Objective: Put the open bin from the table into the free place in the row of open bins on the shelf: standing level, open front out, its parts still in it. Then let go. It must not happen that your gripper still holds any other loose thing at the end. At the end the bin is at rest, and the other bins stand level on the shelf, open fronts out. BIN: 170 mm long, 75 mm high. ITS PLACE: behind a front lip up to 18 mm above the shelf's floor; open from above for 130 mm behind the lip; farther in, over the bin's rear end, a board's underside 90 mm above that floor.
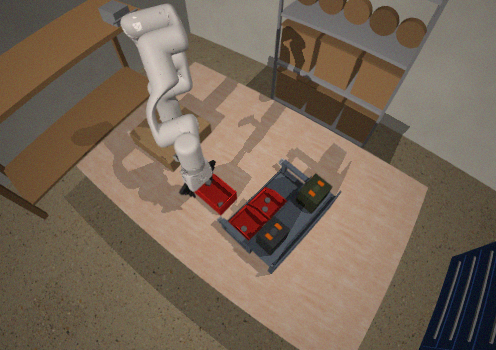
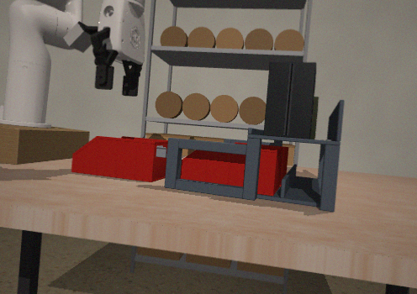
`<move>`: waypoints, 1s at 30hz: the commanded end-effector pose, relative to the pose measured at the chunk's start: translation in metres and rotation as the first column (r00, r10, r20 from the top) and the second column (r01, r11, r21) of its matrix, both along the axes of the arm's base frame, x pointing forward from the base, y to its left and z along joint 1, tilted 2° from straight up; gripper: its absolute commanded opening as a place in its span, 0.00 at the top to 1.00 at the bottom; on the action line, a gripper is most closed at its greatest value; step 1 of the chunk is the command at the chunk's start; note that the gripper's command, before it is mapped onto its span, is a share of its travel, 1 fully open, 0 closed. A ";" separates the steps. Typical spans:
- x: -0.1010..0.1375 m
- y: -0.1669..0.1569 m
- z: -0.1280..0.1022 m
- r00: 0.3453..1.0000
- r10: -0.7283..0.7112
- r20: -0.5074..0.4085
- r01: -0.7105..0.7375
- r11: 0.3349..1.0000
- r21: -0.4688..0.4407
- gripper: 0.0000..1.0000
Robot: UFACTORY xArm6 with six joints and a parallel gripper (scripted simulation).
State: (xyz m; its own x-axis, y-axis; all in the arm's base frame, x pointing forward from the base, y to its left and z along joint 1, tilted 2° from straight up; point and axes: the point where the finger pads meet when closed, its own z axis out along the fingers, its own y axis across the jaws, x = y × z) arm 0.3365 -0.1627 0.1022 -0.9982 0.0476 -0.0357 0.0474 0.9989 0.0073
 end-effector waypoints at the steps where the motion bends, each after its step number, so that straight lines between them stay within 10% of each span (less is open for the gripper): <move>1: 0.001 0.000 0.002 1.000 0.000 0.003 0.000 1.000 -0.001 0.00; 30: 0.001 -0.001 0.006 1.000 0.000 0.003 0.000 1.000 -0.001 0.00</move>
State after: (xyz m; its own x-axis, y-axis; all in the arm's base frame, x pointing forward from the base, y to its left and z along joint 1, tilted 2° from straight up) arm 0.3362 -0.1626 0.1059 -0.9983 0.0476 -0.0348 0.0474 0.9988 0.0077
